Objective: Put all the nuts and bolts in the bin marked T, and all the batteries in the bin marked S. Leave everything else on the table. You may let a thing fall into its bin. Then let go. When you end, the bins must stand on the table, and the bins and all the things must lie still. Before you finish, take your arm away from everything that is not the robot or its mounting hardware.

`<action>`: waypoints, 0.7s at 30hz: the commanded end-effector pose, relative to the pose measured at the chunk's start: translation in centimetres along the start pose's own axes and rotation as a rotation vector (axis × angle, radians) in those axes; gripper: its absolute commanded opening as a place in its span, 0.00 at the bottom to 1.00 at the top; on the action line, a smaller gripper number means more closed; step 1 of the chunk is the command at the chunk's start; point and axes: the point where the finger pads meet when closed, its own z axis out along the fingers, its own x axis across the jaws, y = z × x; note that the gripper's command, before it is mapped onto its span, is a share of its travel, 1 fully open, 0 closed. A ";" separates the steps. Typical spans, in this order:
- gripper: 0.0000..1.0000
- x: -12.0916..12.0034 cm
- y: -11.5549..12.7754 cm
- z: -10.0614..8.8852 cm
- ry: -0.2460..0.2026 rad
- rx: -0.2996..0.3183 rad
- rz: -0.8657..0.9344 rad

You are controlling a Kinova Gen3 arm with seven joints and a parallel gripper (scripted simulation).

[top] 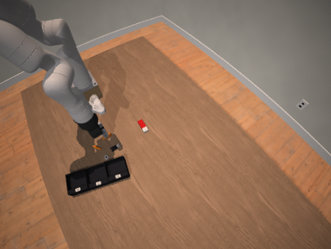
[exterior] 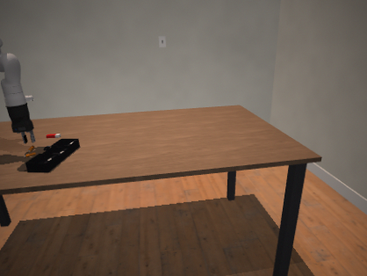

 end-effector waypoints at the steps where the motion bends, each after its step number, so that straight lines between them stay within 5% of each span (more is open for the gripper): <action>1: 0.60 -0.7 -1.0 1.5 -0.015 0.006 -0.019; 21: 0.60 -0.5 -0.7 2.6 -0.015 0.006 -0.019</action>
